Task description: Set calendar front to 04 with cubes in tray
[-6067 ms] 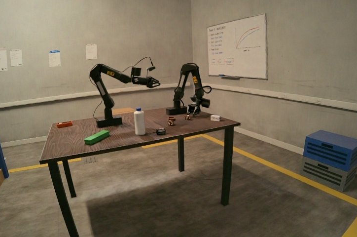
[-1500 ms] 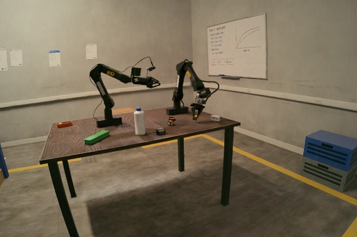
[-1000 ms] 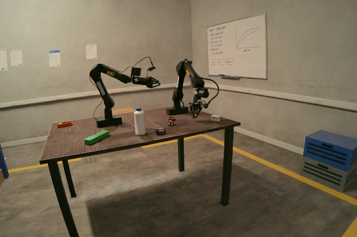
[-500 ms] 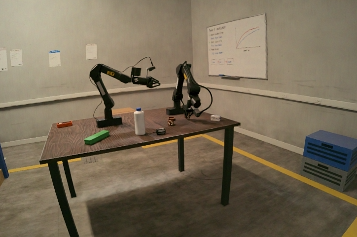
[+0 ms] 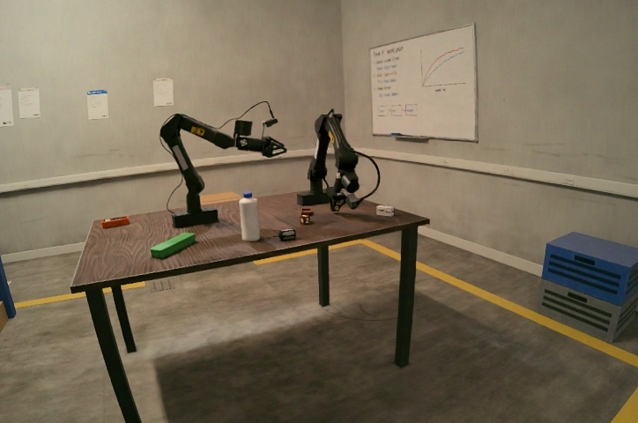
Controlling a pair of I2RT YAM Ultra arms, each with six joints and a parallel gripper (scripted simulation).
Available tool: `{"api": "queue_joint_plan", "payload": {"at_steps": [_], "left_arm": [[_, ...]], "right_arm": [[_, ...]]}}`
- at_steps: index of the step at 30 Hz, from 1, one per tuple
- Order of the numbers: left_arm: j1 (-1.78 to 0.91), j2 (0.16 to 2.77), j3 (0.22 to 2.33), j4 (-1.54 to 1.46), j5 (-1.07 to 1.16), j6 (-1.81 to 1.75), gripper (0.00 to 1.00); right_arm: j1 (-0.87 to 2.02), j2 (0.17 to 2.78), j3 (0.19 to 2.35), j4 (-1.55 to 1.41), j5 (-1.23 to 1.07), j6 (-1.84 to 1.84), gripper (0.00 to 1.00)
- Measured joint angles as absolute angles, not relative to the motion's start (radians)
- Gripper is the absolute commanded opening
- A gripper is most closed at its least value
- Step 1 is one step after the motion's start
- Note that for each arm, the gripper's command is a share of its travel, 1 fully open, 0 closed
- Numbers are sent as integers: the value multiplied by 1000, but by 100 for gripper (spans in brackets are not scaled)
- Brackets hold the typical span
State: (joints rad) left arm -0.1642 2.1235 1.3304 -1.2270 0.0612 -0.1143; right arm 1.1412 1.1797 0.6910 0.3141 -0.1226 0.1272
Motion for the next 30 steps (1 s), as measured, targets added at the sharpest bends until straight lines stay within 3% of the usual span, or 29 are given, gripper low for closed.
{"api": "queue_joint_plan", "payload": {"at_steps": [30], "left_arm": [[-164,2134,1316,-1183,61,-119,26]], "right_arm": [[1141,1180,691,314,-123,127,100]]}}
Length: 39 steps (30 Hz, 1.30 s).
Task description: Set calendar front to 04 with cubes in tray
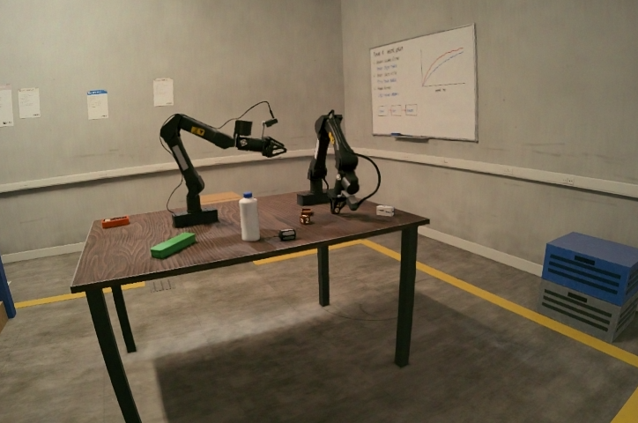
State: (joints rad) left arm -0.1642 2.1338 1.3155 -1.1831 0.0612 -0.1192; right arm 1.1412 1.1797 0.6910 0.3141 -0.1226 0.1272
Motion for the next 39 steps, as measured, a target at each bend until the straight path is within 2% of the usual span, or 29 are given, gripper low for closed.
{"api": "queue_joint_plan", "payload": {"at_steps": [16,17,18,19,36,39], "left_arm": [[-164,2143,1316,-1179,61,-120,26],[-164,2143,1316,-1179,61,-120,38],[-164,2143,1316,-1179,61,-120,43],[-164,2143,1316,-1179,61,-120,54],[-164,2137,1367,-1227,51,-122,56],[-164,2136,1385,-1244,51,-122,90]], "right_arm": [[1141,1180,691,314,-123,127,100],[1141,1180,691,314,-123,127,100],[1141,1180,691,314,-123,127,100],[1141,1180,691,314,-123,127,100],[1141,1180,691,314,-123,127,100],[1141,1180,691,314,-123,127,100]]}}
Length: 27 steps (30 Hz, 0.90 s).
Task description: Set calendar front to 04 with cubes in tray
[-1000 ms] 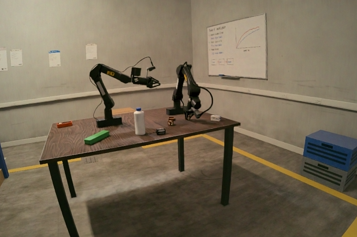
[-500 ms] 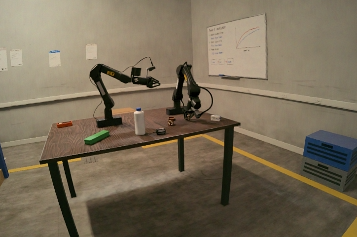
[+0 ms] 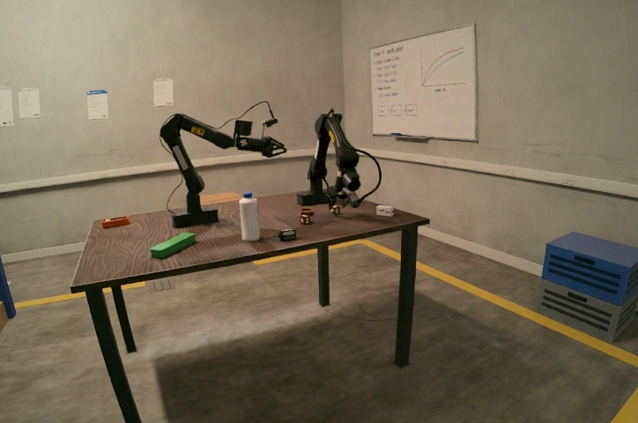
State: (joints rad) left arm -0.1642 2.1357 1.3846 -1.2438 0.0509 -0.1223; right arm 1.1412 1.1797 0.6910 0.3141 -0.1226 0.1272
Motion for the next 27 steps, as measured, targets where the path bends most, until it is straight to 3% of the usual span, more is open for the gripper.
{"api": "queue_joint_plan", "payload": {"at_steps": [1,10,20,27], "left_arm": [[-164,2136,1391,-1250,51,-122,100],[-164,2140,1549,-1374,49,-117,100],[-164,2141,1554,-1417,49,-115,100],[-164,2141,1554,-1419,49,-115,100]], "right_arm": [[1141,1180,691,314,-123,127,100],[1141,1180,691,314,-123,127,100],[1130,1166,688,287,-125,126,100],[1035,947,566,198,-128,126,100]]}}
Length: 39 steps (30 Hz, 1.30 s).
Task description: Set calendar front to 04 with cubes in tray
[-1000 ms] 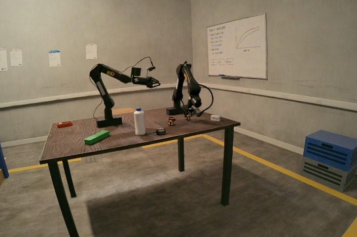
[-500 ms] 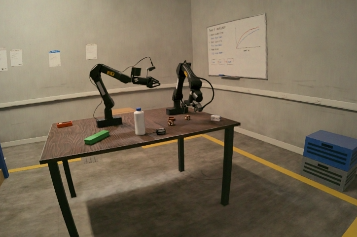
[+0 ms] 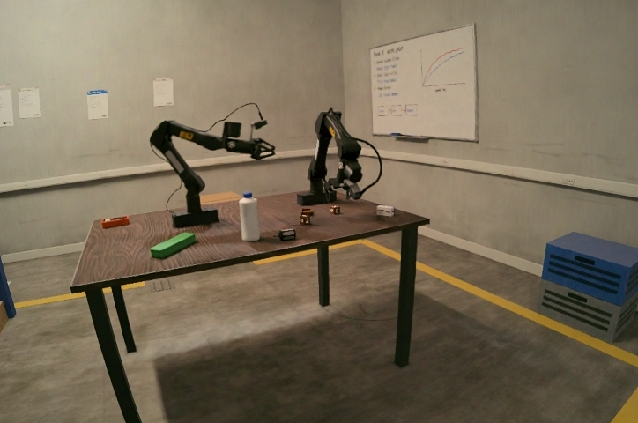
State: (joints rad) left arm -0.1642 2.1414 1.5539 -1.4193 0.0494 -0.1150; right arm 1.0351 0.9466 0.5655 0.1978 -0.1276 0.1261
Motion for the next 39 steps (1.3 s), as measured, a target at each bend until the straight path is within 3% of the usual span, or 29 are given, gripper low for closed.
{"api": "queue_joint_plan", "payload": {"at_steps": [19,23,39], "left_arm": [[-164,2141,1554,-1420,49,-115,100],[-164,2141,1554,-1417,44,-119,55],[-366,2066,1391,-993,-162,-318,55]], "right_arm": [[840,482,343,-5,-147,123,100],[836,474,343,-9,-152,122,100],[835,473,343,-16,-156,122,100]]}}
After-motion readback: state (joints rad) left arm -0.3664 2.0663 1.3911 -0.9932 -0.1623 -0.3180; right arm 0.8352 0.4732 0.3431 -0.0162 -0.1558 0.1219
